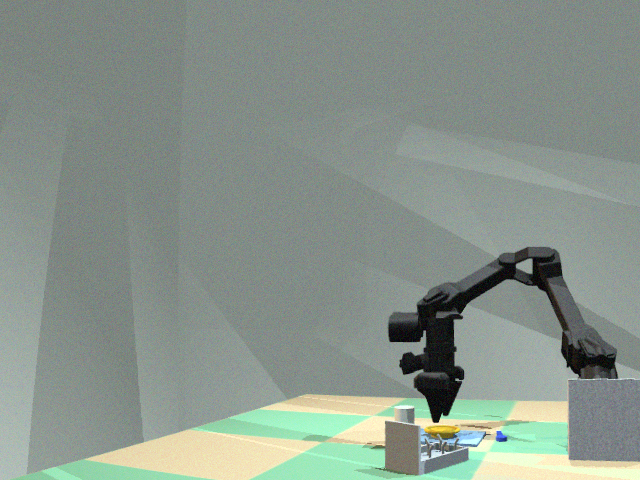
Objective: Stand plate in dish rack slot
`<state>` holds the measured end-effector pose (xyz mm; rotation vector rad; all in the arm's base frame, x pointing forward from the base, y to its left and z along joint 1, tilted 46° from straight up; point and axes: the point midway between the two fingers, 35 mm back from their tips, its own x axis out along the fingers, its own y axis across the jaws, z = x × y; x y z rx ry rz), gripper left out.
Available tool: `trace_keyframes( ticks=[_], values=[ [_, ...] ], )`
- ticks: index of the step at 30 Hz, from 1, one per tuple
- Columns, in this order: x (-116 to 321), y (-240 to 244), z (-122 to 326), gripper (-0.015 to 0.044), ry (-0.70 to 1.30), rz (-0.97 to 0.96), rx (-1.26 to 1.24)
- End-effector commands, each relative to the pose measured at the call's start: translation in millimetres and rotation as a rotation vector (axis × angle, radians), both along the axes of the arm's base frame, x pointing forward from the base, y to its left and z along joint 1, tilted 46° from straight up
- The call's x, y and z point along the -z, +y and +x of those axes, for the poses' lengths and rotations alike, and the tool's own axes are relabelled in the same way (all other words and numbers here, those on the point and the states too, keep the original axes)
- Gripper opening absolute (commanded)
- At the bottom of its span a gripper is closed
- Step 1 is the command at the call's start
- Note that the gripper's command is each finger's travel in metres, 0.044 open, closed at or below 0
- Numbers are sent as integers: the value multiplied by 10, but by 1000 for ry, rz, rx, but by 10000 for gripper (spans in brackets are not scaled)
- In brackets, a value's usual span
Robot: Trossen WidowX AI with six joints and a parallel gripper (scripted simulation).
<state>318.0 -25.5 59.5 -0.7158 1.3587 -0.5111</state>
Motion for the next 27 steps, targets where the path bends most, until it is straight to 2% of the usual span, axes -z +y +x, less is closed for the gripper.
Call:
trace_keyframes(
  ticks=[1, 27],
  values=[
    [59, -61, 2, 400, 5, -1, 0],
    [214, -247, 30, 386, 5, -4, 1]
  ],
)
